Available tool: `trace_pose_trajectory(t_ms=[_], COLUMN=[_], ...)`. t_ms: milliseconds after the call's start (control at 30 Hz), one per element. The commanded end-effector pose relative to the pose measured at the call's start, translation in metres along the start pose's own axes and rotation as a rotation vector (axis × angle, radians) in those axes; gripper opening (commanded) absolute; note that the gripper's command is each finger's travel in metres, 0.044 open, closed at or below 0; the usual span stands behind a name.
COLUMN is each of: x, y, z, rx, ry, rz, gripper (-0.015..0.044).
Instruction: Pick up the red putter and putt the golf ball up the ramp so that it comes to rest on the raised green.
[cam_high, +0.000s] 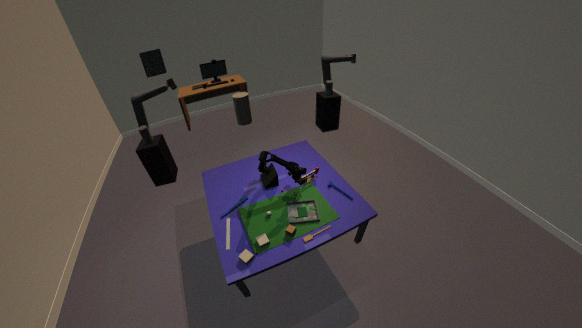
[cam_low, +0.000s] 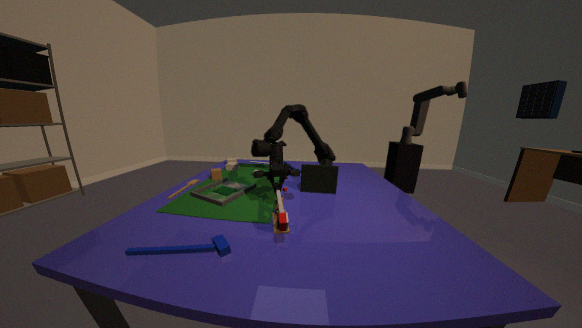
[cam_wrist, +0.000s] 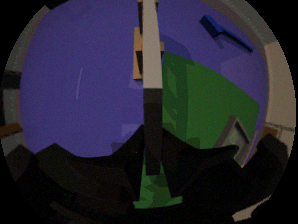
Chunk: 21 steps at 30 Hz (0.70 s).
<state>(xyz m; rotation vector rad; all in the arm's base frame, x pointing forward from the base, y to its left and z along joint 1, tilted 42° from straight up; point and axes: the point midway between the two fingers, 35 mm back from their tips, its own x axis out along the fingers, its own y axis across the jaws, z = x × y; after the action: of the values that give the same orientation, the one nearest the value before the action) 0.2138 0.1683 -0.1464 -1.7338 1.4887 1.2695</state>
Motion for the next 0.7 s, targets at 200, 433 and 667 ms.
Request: trace_pose_trajectory(t_ms=[200, 433, 667], x=[-0.074, -0.079, -0.100], y=[0.001, -0.005, -0.011], z=[0.020, -0.002, -0.048], rx=[0.000, 0.130, 0.411], ry=[-0.029, -0.014, 0.003], rz=[-0.015, -0.032, -0.054], gripper=[0.0000, 0.0000, 0.0000])
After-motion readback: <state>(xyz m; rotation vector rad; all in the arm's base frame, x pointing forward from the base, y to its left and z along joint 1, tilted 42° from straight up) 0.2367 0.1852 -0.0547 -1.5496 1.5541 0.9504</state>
